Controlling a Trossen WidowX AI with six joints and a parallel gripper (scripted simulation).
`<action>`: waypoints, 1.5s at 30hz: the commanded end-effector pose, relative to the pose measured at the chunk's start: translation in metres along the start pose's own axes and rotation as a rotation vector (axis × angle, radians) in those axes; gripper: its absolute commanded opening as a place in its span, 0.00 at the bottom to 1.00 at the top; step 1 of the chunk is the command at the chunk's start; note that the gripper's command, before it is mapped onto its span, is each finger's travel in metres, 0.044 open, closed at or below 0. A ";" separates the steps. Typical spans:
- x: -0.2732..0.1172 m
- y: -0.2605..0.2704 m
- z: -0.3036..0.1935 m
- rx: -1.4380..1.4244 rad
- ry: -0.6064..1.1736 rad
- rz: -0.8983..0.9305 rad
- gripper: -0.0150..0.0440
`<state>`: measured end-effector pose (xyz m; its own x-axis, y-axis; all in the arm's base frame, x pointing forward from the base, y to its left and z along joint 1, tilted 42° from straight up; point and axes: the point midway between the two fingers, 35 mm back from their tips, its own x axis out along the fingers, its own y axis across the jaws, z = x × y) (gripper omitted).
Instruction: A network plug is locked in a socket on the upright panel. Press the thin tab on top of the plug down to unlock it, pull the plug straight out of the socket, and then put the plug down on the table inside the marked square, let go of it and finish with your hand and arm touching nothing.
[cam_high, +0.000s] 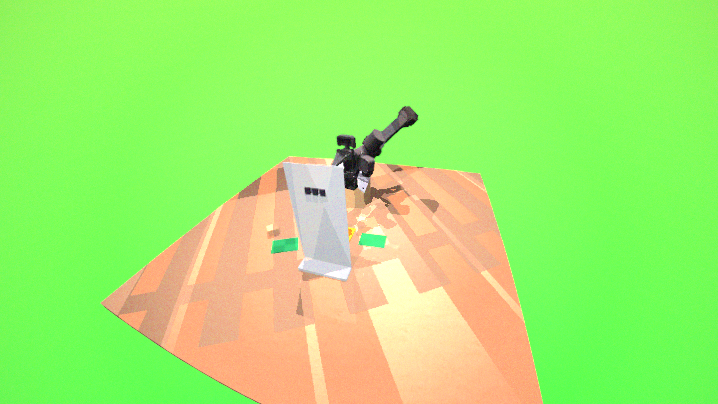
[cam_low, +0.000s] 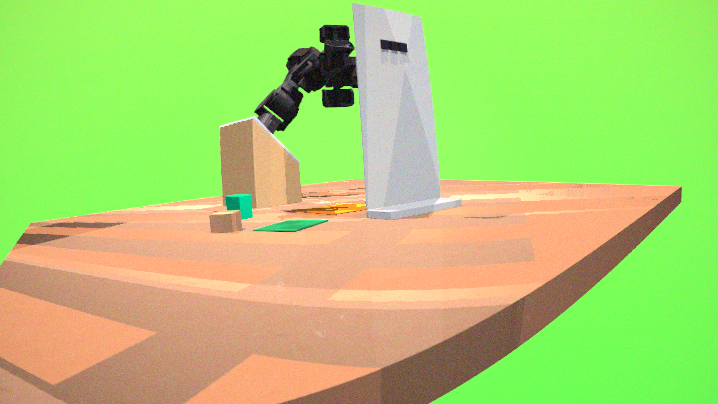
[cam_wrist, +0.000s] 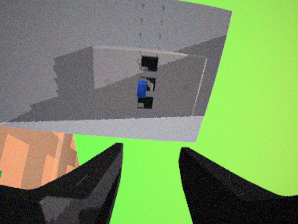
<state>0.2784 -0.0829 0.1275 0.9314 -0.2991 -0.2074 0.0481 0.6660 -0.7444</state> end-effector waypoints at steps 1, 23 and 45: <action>0.009 0.000 0.003 -0.002 0.001 0.002 0.52; 0.041 0.004 0.009 -0.001 0.000 0.001 0.52; 0.066 0.003 0.017 0.000 -0.002 0.001 0.52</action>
<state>0.3405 -0.0886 0.1227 0.9329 -0.2961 -0.2048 0.0466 0.6633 -0.7469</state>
